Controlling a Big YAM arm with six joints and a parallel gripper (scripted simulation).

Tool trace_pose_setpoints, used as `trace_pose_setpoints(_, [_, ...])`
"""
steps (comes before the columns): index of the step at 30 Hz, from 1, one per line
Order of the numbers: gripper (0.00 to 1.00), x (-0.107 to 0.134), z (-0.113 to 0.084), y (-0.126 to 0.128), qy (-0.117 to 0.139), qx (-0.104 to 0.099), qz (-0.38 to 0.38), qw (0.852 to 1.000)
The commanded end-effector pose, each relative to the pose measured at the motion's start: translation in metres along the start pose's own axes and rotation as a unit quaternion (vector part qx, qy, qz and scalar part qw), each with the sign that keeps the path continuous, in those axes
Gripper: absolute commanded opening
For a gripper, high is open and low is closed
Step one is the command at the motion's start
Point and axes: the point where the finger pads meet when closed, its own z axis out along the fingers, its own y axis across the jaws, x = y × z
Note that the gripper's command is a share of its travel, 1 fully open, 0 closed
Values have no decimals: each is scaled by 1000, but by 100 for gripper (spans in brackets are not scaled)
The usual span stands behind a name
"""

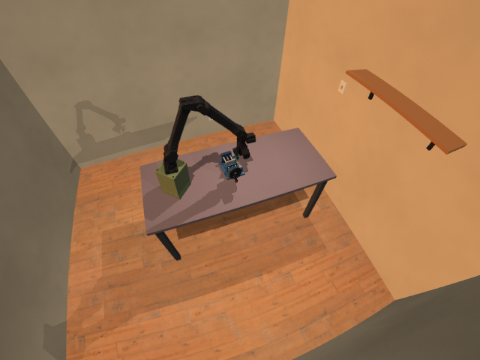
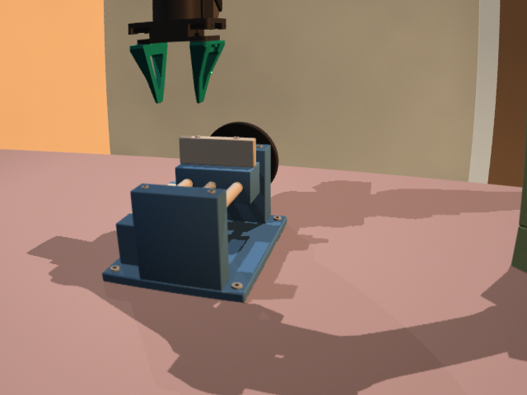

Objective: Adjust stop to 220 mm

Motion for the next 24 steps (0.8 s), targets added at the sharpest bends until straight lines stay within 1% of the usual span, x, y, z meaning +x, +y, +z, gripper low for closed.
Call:
trace_pose_setpoints(1, [53, -4, -11, 20, -3, -26, 9, 1000])
trace_pose_setpoints(2, [53, -3, -3, 16, -2, -18, 8, 1000])
trace_pose_setpoints(5, [53, -3, 1, 7, -2, -7, 8, 1000])
trace_pose_setpoints(11, [53, -3, -3, 9, -2, -10, 8, 1000])
trace_pose_setpoints(12, [53, -3, -9, 12, -2, -17, 8, 1000])
trace_pose_setpoints(24, [53, -3, -9, 12, -2, -17, 8, 1000])
